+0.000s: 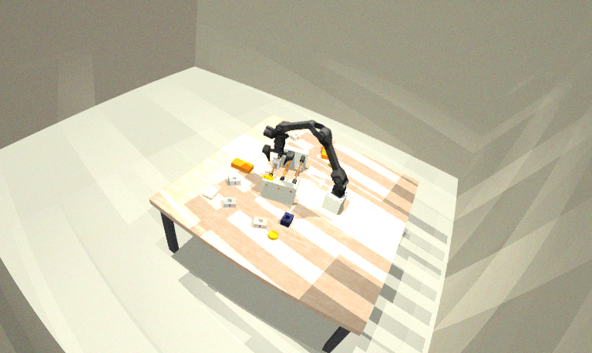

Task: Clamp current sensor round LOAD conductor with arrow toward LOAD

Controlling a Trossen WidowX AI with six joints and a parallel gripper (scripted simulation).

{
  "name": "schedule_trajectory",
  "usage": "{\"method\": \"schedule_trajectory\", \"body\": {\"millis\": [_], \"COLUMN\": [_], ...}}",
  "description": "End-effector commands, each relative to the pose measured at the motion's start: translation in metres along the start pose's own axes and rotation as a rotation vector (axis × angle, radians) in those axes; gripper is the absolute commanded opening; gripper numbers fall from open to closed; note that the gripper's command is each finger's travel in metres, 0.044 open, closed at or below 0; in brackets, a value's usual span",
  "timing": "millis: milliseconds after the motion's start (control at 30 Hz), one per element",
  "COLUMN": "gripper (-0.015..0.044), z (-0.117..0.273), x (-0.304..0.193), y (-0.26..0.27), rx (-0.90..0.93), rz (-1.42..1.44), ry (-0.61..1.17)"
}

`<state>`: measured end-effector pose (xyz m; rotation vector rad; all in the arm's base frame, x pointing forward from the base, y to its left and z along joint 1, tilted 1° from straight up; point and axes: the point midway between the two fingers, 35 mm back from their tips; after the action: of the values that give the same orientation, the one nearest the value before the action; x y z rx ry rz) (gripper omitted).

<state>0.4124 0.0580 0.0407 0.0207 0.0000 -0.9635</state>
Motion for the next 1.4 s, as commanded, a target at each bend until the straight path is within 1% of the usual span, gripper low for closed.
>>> {"method": "schedule_trajectory", "body": {"millis": [0, 67, 1367], "gripper": [0.0440, 0.0440, 0.0440], "z": [0.067, 0.077, 0.077], "x": [-0.003, -0.005, -0.005], "y": [0.003, 0.001, 0.001], "rx": [0.007, 0.003, 0.003], "rz": [0.001, 0.002, 0.002], "ry": [-0.012, -0.011, -0.011]}}
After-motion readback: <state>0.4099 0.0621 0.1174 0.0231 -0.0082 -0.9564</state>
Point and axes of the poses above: the point midway between the two fingers, 35 mm back from their tips, its own z axis back along the fingers, its own y axis across the jaws, x = y × z, and after that the axes turned 11 degrees about z, right-handed
